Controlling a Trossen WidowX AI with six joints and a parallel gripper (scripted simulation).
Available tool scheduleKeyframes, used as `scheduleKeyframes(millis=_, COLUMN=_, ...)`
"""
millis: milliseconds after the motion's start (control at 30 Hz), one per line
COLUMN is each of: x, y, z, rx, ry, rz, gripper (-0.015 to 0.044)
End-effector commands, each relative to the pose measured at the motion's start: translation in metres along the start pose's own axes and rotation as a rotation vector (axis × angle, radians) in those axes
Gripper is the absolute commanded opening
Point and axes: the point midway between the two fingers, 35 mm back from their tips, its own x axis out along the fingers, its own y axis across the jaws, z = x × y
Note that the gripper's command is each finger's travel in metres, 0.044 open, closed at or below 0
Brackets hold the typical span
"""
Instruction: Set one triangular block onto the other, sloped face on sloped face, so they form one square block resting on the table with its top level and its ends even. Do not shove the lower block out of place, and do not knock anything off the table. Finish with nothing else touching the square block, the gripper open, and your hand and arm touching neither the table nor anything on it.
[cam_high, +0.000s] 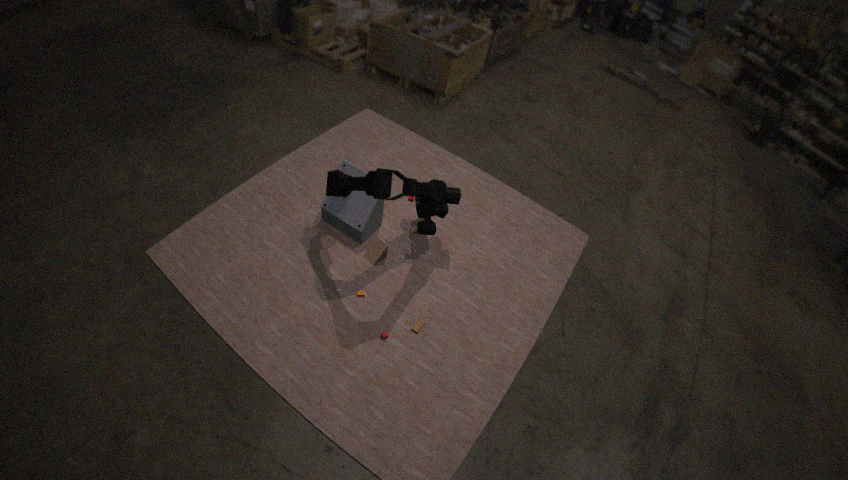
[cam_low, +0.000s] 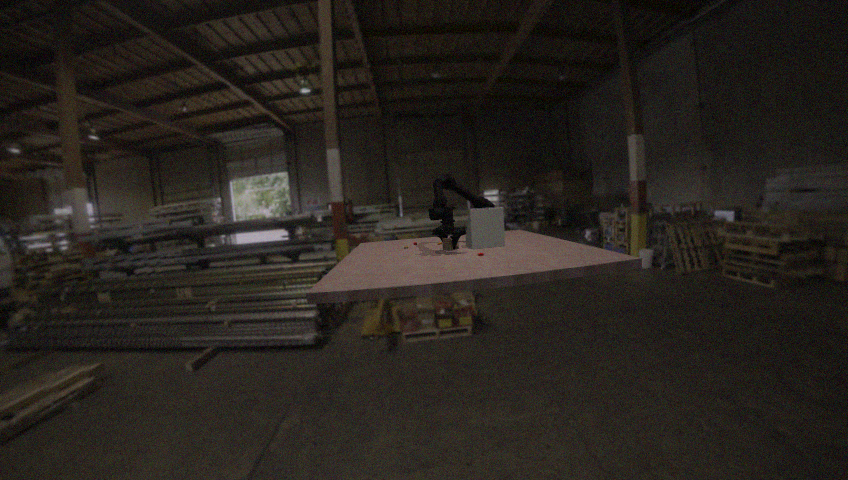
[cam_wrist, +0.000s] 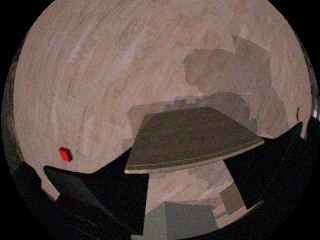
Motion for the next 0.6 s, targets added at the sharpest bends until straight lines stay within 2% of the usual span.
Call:
scheduleKeyframes(millis=0, x=-0.0087, y=-0.0013, z=0.0028, rx=0.009, ry=-0.011, rz=0.002, gripper=0.0)
scheduleKeyframes(millis=367, x=-0.0057, y=-0.0013, z=0.0018, rx=0.046, ry=-0.006, rz=0.0, gripper=0.0)
scheduleKeyframes(millis=567, x=-0.0057, y=-0.0012, z=0.0018, rx=0.19, ry=-0.006, rz=0.002, gripper=0.0)
